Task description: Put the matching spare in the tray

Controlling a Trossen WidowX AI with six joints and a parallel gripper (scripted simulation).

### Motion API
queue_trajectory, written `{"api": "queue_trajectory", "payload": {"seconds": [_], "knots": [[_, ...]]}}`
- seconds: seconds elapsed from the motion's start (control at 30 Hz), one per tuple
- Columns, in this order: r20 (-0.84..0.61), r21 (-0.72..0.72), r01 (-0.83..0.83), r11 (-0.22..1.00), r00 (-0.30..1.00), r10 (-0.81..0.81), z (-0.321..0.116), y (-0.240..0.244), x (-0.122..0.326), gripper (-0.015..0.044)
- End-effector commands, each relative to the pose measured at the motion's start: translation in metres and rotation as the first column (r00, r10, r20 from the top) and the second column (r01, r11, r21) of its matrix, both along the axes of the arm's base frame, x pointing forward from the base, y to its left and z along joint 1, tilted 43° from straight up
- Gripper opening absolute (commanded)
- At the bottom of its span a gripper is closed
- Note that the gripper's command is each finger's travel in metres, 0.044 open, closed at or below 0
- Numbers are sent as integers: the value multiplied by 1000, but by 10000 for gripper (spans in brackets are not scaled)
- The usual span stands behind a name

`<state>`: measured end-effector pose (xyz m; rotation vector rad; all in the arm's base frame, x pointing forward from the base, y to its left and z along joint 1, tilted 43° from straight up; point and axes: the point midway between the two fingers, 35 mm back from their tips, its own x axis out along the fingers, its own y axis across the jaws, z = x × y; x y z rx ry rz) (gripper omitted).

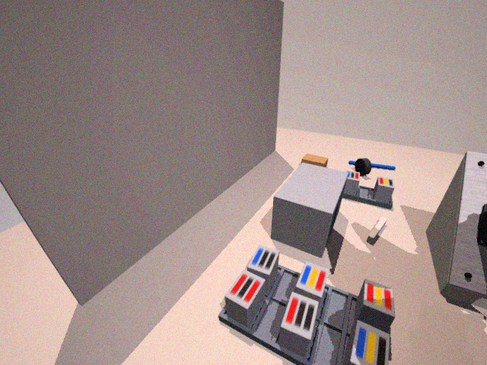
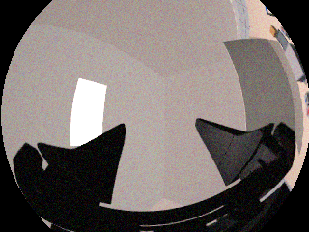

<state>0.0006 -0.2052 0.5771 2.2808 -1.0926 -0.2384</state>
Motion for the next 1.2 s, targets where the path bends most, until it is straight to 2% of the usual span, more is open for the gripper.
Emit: {"api": "queue_trajectory", "payload": {"seconds": [0.0,0.23,0.3,0.47,0.6,0.77,0.9,1.03,1.17], "knots": [[0,0,0,1000,1000,0,0,0,0,426],[27,16,-8,1000,1000,8,0,-3,-1,440],[109,66,-36,997,994,29,-1,-10,-3,440],[436,271,-190,944,898,55,-11,-47,-6,440],[593,383,-318,867,805,33,-22,-74,1,440],[761,524,-529,668,643,-88,-49,-117,25,440],[805,590,-672,447,529,-268,-78,-147,55,440],[744,598,-779,190,452,-492,-113,-170,91,440],[618,566,-824,-17,438,-653,-146,-183,128,440]]}}
